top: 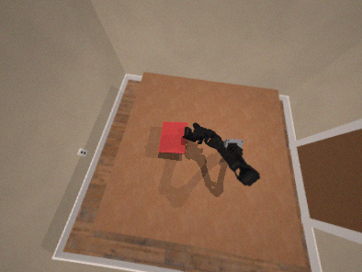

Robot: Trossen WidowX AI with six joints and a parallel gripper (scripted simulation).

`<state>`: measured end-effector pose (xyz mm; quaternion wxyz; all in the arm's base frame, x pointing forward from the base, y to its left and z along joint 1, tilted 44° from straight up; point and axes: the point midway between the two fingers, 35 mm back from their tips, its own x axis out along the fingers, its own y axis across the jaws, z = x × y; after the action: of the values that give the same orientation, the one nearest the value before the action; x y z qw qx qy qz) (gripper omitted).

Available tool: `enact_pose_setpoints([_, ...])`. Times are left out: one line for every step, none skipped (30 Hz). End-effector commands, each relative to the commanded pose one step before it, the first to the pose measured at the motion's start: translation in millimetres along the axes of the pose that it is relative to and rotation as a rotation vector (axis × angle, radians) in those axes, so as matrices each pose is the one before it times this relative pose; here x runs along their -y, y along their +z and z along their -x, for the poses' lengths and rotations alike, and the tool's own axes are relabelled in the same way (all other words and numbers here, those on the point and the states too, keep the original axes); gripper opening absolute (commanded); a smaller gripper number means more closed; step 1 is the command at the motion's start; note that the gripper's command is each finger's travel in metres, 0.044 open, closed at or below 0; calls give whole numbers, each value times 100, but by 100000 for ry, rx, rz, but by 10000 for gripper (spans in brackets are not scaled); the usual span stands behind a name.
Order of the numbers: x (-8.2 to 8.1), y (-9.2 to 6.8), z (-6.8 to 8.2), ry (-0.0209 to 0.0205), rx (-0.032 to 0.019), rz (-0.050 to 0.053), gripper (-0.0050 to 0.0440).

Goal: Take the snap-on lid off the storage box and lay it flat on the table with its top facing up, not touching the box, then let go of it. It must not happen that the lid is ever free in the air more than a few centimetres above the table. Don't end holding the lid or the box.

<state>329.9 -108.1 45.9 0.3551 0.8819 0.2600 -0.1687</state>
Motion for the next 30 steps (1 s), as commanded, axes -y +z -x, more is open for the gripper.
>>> enact_pose_setpoints([-588,-12,330,-27,-48,29,-50])
enact_pose_setpoints([0,0,0,0,0,0,-50])
enact_pose_setpoints([0,0,0,0,0,0,-50])
enact_pose_setpoints([-242,-1,142,1,-1,0,-50])
enact_pose_setpoints([-191,1,116,-1,1,0,-50])
enact_pose_setpoints([-133,0,81,0,0,0,-50])
enact_pose_setpoints([-118,0,65,0,0,0,-50])
enact_pose_setpoints([-119,0,59,0,0,0,-50])
enact_pose_setpoints([-122,0,57,0,0,0,-50])
enact_pose_setpoints([-123,0,55,0,0,0,-50])
enact_pose_setpoints([-124,0,54,0,0,0,-50])
enact_pose_setpoints([-125,0,54,0,0,0,-50])
enact_pose_setpoints([-125,0,53,0,0,0,-50])
enact_pose_setpoints([-125,0,53,0,0,0,-50])
enact_pose_setpoints([-125,0,53,0,0,0,-50])
enact_pose_setpoints([-125,0,53,0,0,0,-50])
enact_pose_setpoints([-126,0,53,0,0,0,-50])
enact_pose_setpoints([-126,0,52,0,0,0,-50])
enact_pose_setpoints([0,0,0,0,0,0,-50])
enact_pose_setpoints([0,0,0,0,0,0,-50])
enact_pose_setpoints([-276,-1,104,1,0,0,-50])
enact_pose_setpoints([-212,1,91,-1,0,0,-50])
enact_pose_setpoints([-143,0,67,0,0,0,-50])
enact_pose_setpoints([-128,0,53,0,0,0,-50])
enact_pose_setpoints([-131,0,45,0,0,0,-50])
enact_pose_setpoints([-136,0,40,0,0,0,-50])
enact_pose_setpoints([-137,0,39,0,0,0,-50])
enact_pose_setpoints([-137,0,39,0,0,0,-50])
enact_pose_setpoints([-137,0,39,0,0,0,-50])
enact_pose_setpoints([-138,0,38,0,0,0,-50])
